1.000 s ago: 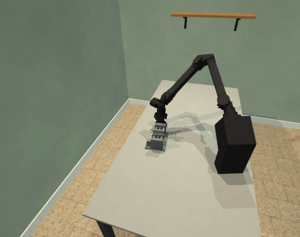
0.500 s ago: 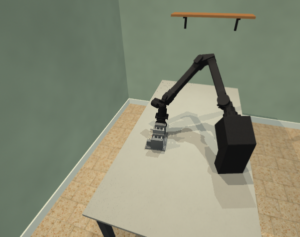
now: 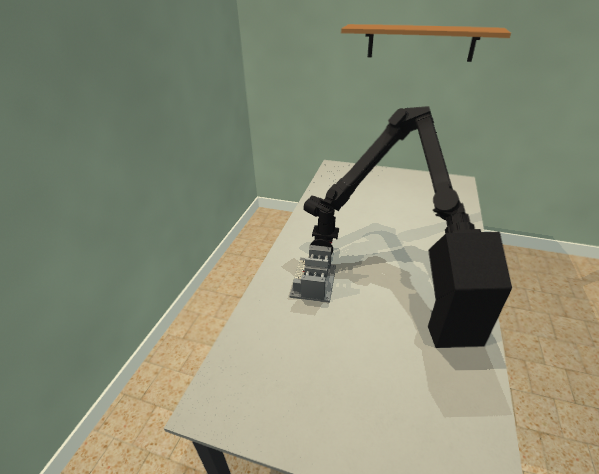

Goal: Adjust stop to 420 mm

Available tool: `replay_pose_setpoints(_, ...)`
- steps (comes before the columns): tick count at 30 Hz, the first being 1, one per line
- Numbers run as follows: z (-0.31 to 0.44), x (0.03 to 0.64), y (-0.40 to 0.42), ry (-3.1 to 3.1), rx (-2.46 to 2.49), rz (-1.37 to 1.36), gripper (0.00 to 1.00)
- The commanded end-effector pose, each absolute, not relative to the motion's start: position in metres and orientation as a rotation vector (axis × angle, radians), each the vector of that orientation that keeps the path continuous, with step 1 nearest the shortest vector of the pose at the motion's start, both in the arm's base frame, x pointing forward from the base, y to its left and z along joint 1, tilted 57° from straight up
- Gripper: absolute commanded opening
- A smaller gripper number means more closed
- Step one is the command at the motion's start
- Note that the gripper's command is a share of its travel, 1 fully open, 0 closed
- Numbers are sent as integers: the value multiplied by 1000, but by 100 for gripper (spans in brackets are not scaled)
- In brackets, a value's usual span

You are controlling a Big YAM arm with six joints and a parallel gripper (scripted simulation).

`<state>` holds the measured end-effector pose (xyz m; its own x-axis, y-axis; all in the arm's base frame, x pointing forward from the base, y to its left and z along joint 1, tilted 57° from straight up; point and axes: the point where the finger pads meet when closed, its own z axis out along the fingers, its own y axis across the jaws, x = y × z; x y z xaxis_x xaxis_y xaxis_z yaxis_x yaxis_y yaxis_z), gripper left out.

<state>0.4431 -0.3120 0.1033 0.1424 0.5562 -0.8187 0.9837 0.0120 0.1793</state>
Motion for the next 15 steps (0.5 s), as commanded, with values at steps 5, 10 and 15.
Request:
replay_pose_setpoints(5, 114, 426, -316, 1479, 1653, -707, 6)
replay_pose_setpoints(10, 107, 425, -316, 1492, 1656, -716, 6)
replay_pose_setpoints(15, 114, 419, -309, 1484, 1663, -708, 6)
